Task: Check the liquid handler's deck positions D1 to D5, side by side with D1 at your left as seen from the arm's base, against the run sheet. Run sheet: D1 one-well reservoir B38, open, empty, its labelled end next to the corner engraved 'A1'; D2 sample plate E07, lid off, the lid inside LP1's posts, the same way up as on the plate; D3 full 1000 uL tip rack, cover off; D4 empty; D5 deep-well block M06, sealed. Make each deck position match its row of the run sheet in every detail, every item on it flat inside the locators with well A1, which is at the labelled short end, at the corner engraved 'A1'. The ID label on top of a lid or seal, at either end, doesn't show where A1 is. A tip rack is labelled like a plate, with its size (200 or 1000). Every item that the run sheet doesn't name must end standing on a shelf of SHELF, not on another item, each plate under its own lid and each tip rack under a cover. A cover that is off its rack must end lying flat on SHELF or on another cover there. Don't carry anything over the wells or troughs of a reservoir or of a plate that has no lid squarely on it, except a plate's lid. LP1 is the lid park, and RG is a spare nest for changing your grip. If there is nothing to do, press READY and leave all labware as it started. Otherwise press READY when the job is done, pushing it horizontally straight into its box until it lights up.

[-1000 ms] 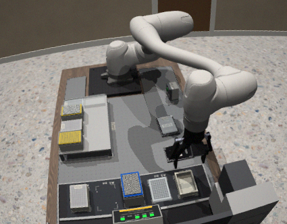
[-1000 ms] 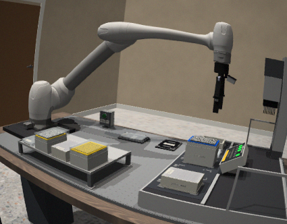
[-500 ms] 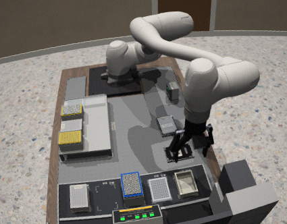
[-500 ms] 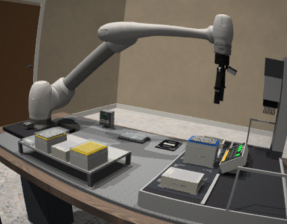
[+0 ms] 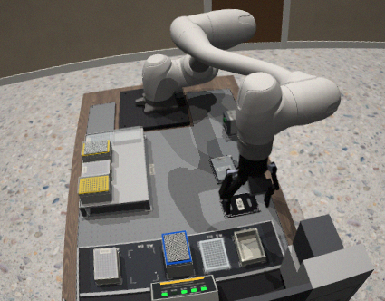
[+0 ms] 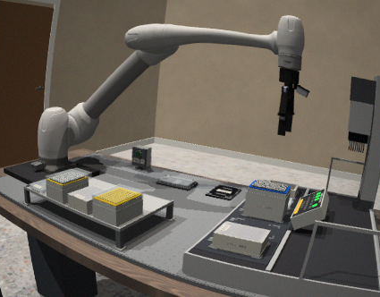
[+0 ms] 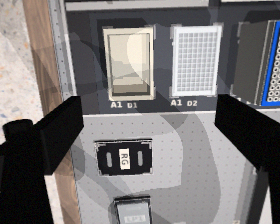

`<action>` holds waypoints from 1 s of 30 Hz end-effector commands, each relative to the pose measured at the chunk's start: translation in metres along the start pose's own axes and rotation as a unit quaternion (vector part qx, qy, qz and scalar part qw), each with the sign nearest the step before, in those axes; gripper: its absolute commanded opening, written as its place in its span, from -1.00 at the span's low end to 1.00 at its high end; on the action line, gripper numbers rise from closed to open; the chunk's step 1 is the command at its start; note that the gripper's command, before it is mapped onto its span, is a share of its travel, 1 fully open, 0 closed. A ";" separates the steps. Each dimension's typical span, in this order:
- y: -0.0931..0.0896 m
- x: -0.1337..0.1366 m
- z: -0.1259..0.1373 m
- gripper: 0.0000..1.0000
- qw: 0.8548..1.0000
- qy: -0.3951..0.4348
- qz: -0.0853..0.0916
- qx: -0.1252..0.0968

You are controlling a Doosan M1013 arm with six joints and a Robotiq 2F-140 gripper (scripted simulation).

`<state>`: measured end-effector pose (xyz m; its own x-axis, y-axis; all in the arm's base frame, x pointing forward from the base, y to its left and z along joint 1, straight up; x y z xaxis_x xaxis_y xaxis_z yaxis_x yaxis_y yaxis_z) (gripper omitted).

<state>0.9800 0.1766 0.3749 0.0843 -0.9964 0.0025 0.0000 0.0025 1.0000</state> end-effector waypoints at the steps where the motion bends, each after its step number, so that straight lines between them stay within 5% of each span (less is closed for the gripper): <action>1: 0.001 0.016 0.011 0.59 1.000 0.001 -0.001 0.003; 30: 0.001 0.112 0.091 0.59 1.000 0.001 -0.001 0.003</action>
<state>0.9055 0.0701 0.3755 0.0836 -0.9965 0.0026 -0.0015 0.0025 1.0000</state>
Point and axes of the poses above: the point where the finger pads meet when closed, its own y axis back along the fingers, its own x axis across the jaws, z = x × y, the point moved 8 cm from there along y, back along the fingers, and after that the axes turned 7 degrees about y, right-handed, at the moved point
